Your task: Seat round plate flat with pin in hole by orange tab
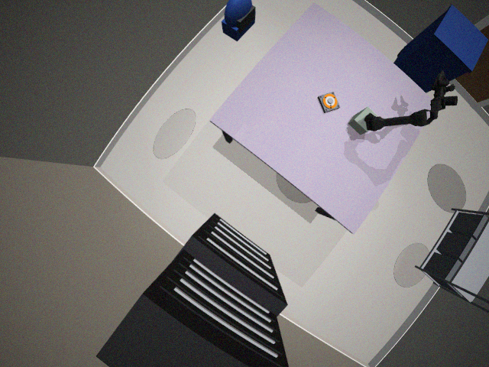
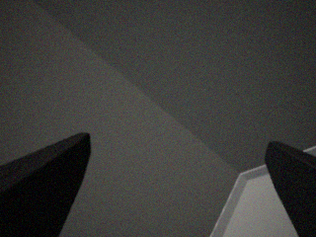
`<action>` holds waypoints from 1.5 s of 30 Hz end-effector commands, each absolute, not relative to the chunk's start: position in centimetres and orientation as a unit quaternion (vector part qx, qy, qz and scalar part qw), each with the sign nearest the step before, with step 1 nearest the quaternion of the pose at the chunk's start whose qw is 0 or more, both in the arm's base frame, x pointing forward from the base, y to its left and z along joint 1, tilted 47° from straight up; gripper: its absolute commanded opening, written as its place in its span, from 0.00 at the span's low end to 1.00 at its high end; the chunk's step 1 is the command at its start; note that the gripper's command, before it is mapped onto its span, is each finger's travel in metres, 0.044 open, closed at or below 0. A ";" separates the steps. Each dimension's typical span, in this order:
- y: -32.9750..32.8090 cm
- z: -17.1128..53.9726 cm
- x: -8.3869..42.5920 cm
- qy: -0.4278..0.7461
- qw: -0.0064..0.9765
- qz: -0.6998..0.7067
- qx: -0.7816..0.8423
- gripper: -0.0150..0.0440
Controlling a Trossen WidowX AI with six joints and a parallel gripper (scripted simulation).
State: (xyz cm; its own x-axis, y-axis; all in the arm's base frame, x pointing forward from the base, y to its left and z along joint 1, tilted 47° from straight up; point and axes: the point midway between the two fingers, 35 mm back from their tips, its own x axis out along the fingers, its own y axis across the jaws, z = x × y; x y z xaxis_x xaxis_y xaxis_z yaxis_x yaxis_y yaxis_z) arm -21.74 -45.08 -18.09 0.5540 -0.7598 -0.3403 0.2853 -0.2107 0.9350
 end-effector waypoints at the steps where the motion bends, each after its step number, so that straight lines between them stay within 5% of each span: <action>1: -45.2 -18.0 -21.4 -0.180 0.602 -0.433 0.646 0.89; 15: -46.2 -12.1 3.7 0.070 0.669 -0.313 0.670 0.26; 26: -37.1 -7.3 19.2 0.248 0.719 -0.179 0.625 0.25; 32: -27.0 -3.8 26.8 0.366 0.735 -0.070 0.567 0.25; 45: -7.5 0.9 29.3 0.536 0.720 0.125 0.422 0.25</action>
